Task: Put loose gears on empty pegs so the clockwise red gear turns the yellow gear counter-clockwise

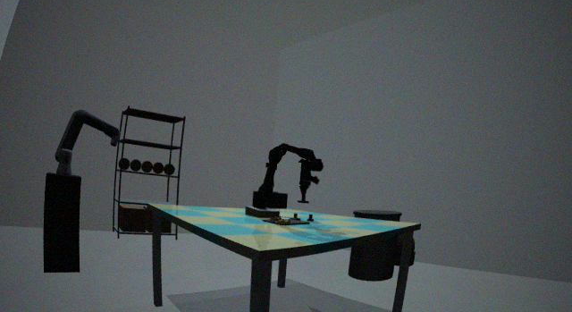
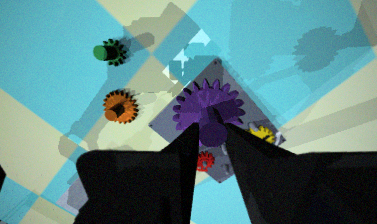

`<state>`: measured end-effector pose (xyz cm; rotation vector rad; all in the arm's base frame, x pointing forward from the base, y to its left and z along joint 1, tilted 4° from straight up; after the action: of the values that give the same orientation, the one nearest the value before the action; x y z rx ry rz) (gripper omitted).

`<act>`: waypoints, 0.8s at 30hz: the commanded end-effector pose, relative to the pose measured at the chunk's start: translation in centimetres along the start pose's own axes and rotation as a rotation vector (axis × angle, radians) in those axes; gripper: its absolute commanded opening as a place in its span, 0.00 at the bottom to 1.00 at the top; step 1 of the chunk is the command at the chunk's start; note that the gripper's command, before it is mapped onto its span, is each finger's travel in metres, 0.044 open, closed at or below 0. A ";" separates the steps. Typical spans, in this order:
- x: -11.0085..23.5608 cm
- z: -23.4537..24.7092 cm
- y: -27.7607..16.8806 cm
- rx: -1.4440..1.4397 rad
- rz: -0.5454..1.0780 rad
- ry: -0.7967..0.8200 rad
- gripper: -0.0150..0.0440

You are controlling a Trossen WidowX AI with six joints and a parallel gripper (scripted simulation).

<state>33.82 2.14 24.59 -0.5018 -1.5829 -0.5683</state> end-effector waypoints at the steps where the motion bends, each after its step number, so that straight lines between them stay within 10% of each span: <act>1: -0.1 -0.5 -1.0 0.003 -0.008 -0.006 0.25; 24: -2.2 -2.7 -6.3 0.004 -0.003 -0.007 0.25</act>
<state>32.52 -3.66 22.23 -0.5045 -1.5813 -0.5642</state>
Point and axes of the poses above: the point midway between the two fingers, 35 mm back from their tips, its own x axis back along the fingers, its own z axis across the jaws, y = z × x, the point moved 8 cm from there along x, back along the fingers, and after that the axes turned 7 degrees about x, right-handed, at the moved point
